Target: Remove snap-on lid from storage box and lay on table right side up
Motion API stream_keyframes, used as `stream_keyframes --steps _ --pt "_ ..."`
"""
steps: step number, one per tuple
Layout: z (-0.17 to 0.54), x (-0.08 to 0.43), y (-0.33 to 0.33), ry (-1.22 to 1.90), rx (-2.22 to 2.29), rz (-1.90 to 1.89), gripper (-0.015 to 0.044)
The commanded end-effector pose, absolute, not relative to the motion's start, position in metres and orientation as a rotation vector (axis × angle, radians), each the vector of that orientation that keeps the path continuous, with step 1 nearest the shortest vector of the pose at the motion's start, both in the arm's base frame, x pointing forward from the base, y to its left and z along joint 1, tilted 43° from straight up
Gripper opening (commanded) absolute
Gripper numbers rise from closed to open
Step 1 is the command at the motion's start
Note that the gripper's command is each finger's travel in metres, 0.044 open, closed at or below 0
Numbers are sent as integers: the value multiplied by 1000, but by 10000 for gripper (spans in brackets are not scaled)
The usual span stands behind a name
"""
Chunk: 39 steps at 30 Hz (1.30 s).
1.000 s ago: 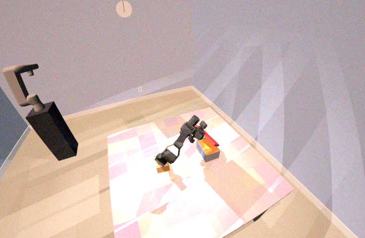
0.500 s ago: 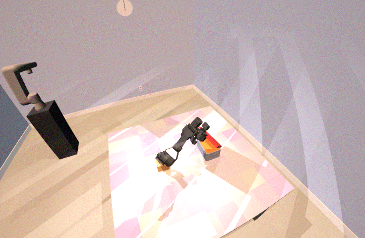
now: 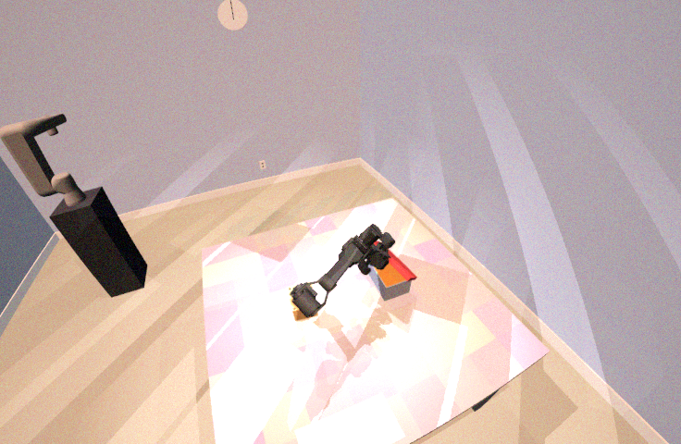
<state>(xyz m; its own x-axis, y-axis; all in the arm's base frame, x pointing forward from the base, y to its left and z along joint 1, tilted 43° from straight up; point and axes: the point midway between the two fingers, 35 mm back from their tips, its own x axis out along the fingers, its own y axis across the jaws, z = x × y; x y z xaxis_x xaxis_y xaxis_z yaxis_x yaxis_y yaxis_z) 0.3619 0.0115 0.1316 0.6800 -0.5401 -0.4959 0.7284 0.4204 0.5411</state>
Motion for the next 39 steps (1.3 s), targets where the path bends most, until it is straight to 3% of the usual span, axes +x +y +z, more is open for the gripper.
stream_keyframes --steps 1,39 --pt "138 361 5 262 807 -805 0" --pt "190 354 -50 261 804 -806 0"
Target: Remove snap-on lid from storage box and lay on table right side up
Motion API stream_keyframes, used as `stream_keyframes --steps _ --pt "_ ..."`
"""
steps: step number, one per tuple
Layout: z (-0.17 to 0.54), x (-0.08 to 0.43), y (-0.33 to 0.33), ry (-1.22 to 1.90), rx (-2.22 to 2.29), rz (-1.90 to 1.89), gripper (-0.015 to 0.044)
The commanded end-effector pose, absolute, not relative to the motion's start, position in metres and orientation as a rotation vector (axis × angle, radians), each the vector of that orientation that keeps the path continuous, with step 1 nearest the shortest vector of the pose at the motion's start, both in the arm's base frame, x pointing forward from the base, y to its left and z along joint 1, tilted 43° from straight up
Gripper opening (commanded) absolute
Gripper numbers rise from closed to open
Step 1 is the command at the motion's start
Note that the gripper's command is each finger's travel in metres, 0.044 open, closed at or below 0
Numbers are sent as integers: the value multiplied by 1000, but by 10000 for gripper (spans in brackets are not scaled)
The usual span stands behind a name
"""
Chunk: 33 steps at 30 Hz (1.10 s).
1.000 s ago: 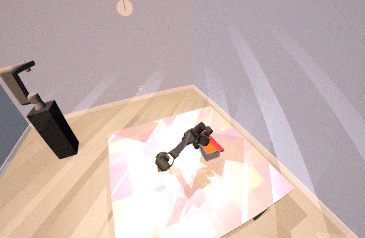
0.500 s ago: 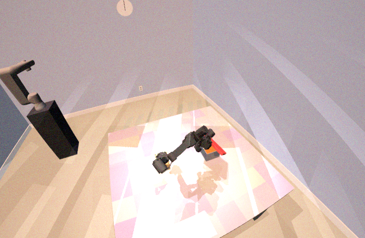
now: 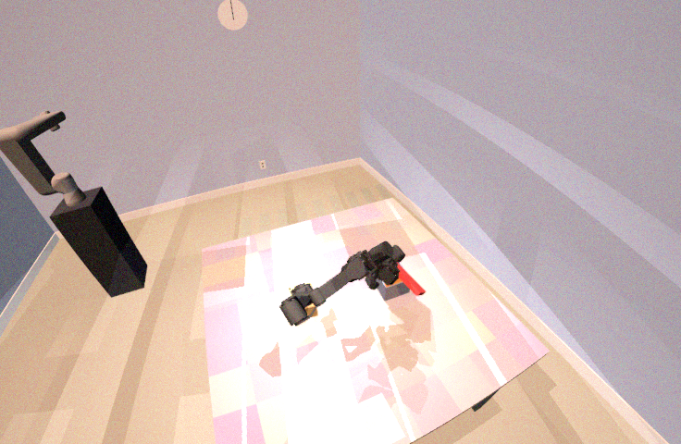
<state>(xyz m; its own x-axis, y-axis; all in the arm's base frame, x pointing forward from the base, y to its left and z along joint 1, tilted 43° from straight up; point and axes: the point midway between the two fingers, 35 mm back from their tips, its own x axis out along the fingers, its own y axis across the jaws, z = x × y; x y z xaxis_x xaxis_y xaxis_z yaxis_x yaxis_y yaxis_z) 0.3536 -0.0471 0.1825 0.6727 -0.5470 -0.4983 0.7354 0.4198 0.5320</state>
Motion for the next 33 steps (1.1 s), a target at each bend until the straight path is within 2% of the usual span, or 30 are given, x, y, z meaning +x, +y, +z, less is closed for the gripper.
stream_keyframes --steps 1,33 --pt "191 354 -52 261 804 -806 0" --pt "235 348 -98 259 802 -805 0"
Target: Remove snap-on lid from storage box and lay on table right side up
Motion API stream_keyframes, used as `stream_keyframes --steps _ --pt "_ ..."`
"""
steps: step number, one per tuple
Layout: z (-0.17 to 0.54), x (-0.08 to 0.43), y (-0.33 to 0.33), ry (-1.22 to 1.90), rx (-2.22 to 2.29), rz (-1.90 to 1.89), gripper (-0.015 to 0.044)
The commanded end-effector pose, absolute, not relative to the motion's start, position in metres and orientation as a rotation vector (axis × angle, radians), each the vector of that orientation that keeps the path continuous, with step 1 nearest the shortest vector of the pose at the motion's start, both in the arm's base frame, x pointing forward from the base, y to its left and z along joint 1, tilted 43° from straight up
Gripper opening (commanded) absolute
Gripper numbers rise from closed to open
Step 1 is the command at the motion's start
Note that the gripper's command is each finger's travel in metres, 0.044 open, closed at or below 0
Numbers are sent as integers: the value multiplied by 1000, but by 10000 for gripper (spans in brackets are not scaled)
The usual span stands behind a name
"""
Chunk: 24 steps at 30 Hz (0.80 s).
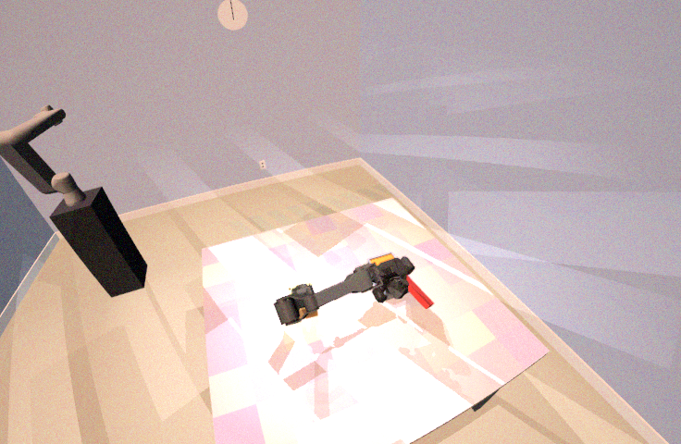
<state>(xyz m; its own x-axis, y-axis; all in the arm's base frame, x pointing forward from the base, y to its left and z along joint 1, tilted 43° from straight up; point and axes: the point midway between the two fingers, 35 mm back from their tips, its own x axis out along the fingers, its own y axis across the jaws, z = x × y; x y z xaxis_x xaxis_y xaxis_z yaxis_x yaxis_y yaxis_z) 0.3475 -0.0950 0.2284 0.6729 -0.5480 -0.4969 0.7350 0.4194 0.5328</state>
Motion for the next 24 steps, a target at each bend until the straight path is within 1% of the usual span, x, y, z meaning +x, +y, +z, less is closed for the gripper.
stream_keyframes --steps 1,24 --pt "237 348 -100 259 802 -805 0" --pt "269 343 -133 257 800 -805 0"
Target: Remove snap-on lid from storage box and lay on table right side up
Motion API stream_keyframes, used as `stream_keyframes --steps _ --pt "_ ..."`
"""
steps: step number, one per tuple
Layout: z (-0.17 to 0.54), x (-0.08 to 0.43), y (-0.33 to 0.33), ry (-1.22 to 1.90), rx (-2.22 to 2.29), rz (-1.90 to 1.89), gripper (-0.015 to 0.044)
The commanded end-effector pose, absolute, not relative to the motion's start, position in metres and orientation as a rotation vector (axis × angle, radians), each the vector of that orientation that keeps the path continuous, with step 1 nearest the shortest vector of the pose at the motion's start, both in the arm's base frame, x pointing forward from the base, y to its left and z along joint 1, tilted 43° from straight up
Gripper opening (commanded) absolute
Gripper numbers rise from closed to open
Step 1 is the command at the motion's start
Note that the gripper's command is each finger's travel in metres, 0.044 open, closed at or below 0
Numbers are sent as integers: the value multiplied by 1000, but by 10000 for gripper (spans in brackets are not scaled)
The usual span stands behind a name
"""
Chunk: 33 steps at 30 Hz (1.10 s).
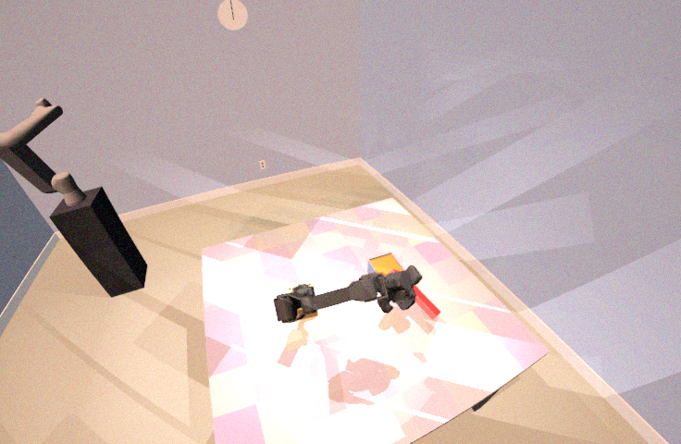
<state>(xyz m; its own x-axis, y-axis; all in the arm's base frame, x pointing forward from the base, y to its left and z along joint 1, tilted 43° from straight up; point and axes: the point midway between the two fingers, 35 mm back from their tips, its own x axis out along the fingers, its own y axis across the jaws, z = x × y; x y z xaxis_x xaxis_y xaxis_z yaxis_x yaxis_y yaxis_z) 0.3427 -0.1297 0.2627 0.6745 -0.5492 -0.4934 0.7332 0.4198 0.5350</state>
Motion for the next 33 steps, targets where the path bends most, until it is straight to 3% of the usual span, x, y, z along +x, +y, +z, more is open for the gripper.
stream_keyframes --steps 1,33 --pt "270 343 -134 257 800 -805 0" --pt "315 337 -180 254 798 -805 0"
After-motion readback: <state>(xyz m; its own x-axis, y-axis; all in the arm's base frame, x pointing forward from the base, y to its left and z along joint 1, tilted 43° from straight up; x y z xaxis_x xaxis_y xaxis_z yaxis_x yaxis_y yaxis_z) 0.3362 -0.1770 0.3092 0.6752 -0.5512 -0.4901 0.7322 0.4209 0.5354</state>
